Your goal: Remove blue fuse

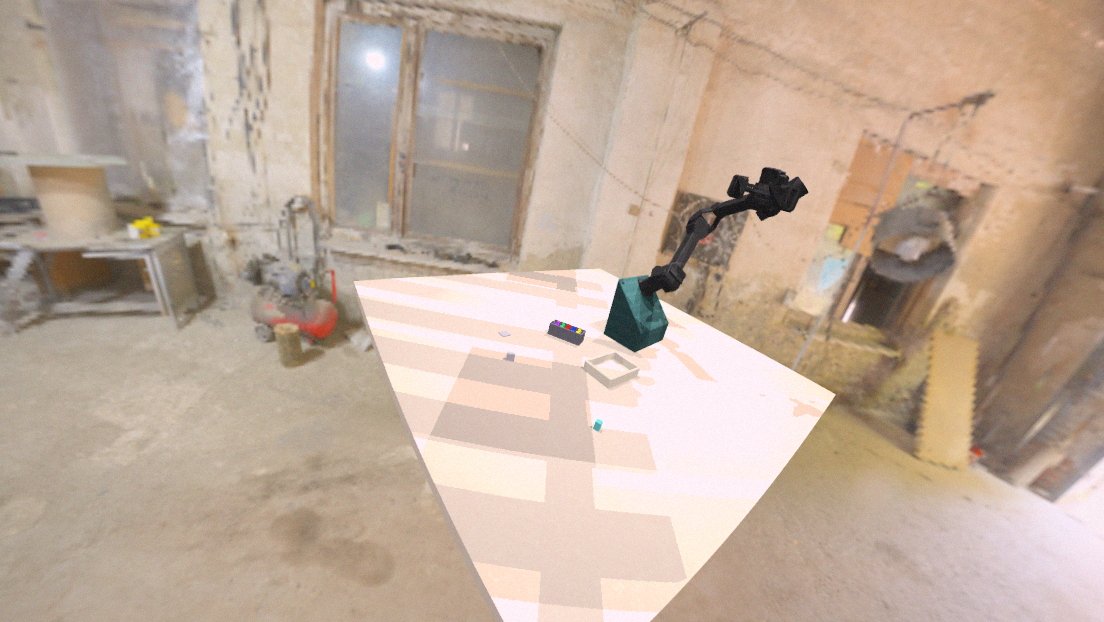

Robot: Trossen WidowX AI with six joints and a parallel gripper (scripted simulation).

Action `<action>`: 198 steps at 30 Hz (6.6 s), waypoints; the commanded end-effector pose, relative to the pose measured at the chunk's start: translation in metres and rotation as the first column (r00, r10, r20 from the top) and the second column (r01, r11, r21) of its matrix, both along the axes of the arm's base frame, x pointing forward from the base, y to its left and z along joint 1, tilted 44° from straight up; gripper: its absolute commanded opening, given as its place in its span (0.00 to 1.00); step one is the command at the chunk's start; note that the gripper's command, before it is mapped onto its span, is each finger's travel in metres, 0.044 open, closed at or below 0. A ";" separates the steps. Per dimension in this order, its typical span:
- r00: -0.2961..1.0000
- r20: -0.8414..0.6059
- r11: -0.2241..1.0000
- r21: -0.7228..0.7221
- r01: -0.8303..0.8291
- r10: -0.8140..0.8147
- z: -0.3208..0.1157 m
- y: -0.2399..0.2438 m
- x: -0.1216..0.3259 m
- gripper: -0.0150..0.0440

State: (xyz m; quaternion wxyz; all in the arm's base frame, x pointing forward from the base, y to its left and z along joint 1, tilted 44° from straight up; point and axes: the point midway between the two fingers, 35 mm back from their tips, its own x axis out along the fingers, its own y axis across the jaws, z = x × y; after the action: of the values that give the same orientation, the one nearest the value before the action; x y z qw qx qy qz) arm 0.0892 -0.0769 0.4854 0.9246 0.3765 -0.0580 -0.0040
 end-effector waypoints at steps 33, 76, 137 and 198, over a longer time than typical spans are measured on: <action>0.265 -0.952 0.265 -0.218 -0.939 0.156 -0.382 0.163 0.267 0.37; -0.185 -0.769 0.081 0.294 -0.952 0.611 -0.583 0.143 0.187 0.37; -0.187 -0.771 0.075 0.290 -0.954 0.609 -0.595 0.156 0.185 0.25; -0.185 -0.770 0.080 0.293 -0.953 0.610 -0.573 0.135 0.189 0.25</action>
State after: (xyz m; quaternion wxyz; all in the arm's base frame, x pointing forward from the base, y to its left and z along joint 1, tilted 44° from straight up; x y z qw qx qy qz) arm 0.2762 0.0601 -0.0893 0.6613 0.0781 0.5955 0.4495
